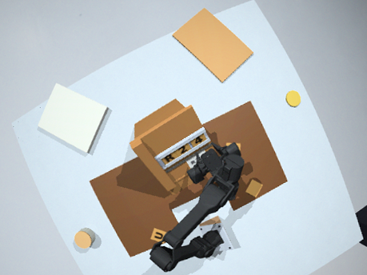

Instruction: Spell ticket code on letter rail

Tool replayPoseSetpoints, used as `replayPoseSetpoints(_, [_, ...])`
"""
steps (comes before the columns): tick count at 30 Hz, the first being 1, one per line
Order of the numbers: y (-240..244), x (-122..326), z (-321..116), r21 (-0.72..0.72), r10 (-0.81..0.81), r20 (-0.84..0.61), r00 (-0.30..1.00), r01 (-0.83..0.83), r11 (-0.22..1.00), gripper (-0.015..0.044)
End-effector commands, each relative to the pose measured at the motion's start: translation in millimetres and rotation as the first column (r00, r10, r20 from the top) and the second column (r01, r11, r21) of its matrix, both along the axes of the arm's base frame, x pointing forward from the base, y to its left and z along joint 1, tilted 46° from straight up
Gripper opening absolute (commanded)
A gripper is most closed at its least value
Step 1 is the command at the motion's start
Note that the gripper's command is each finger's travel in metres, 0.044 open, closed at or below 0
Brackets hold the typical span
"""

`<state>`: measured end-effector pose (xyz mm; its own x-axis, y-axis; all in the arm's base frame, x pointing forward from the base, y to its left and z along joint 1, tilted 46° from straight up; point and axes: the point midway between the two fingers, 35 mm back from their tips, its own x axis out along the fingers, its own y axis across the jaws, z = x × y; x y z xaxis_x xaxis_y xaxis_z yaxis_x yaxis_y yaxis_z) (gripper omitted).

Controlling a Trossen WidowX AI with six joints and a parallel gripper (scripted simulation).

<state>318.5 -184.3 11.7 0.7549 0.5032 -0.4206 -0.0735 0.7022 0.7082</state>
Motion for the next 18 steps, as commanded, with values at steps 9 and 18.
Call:
replayPoseSetpoints(9, [-2.4, 1.8, 3.4, -0.005, 0.002, 0.008, 1.000, -0.002, 1.000, 0.0295])
replayPoseSetpoints(18, [-1.2, 0.8, 1.6, 0.000, 0.000, 0.000, 1.000, 0.000, 1.000, 0.0190])
